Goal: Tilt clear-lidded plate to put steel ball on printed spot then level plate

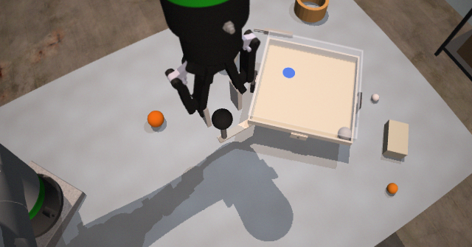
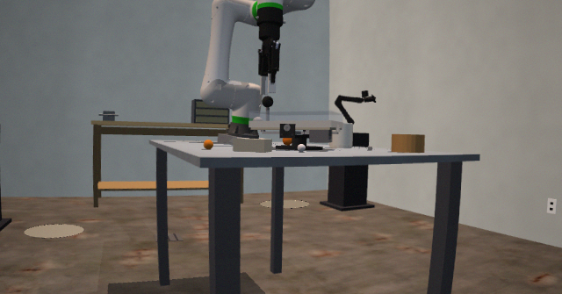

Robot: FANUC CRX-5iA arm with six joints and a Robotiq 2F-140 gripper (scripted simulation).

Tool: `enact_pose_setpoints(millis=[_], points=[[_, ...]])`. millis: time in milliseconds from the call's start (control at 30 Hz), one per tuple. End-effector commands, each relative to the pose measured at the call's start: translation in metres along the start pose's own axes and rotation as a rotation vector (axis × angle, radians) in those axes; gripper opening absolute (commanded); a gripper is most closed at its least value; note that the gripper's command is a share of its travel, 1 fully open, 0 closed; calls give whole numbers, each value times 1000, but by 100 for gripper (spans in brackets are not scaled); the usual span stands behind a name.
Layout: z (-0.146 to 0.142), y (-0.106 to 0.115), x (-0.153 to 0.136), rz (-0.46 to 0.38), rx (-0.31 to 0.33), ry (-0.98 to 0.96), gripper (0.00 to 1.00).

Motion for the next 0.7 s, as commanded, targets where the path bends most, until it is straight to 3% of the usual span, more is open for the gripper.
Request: enact_pose_setpoints(millis=[0,667], points=[[0,0,0,0,0,0,42],[0,-2,0,1,-1,-1,42]])
Point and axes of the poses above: the point where the finger pads meet when closed, its own y axis back along the fingers, its own z axis across the jaws, x = y × z, the point moved 7 cm from there along y, back along the fingers, and after that the axes turned 6 degrees about y, right-handed, at the moved point
